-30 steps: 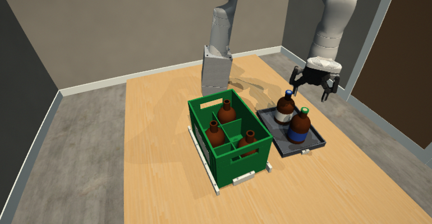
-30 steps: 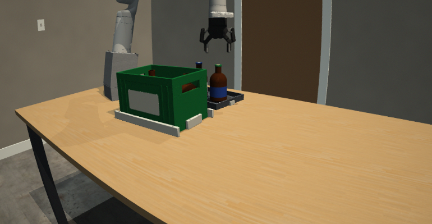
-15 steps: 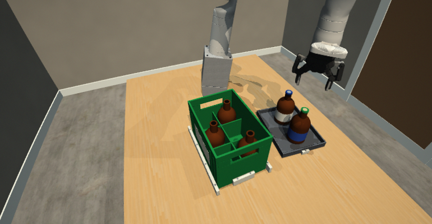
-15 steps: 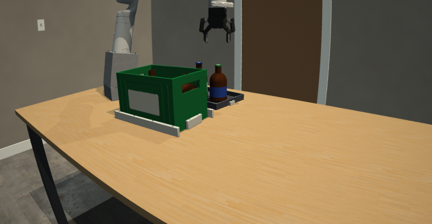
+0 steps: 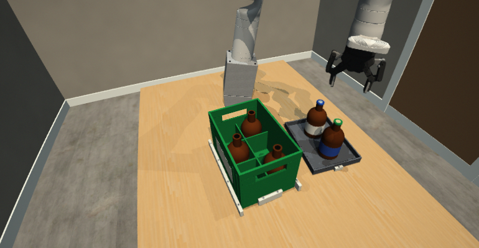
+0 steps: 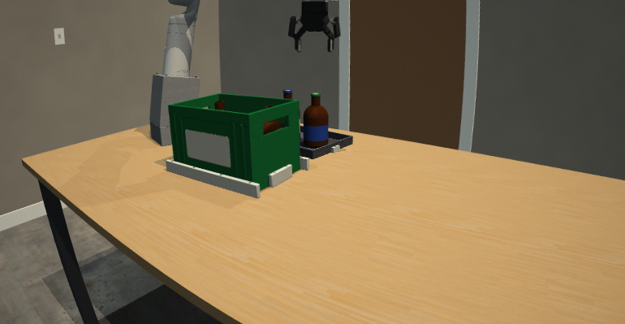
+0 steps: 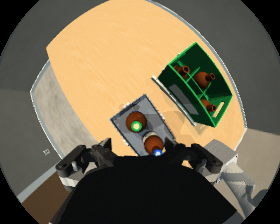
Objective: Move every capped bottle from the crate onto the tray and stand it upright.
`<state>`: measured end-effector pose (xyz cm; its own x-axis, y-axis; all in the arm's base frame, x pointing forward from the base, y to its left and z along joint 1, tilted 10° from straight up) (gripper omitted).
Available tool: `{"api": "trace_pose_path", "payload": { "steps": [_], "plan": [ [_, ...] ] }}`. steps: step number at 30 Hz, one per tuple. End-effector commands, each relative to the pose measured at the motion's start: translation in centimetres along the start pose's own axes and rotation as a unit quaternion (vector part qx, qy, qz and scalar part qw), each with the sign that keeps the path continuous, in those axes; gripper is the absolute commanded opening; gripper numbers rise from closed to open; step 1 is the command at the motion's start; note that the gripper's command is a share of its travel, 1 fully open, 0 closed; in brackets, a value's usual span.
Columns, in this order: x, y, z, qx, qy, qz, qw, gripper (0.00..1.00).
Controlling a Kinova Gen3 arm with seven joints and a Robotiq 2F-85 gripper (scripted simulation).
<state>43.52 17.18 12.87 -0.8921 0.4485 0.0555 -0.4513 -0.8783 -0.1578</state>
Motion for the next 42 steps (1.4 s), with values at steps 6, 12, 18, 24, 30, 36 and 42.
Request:
{"api": "trace_pose_path", "payload": {
  "steps": [6,12,18,24,30,36,42],
  "plan": [
    [-0.22,-0.04,0.64,-0.001,0.003,-0.001,1.0,1.0],
    [-0.22,-0.04,0.64,-0.001,0.003,-0.001,1.0,1.0],
    [-0.22,-0.04,0.64,-0.001,0.003,-0.001,1.0,1.0],
    [-0.22,-0.04,0.64,-0.001,0.003,-0.001,1.0,1.0],
    [-0.22,-0.04,0.64,-0.001,0.003,-0.001,1.0,1.0],
    [-0.22,-0.04,0.64,-0.001,0.003,-0.001,1.0,1.0],
    [-0.22,-0.04,0.64,-0.001,0.003,-0.001,1.0,1.0]
  ]
}}
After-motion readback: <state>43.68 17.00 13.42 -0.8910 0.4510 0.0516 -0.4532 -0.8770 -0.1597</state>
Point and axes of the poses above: the point where the finger pads meet when closed, its own z axis back along the fingers, its own y axis across the jaws, x = y × z, the point moved 1 cm from there along z, back along the fingers, and after that the axes turned 11 degrees about z, right-handed, at the moved point
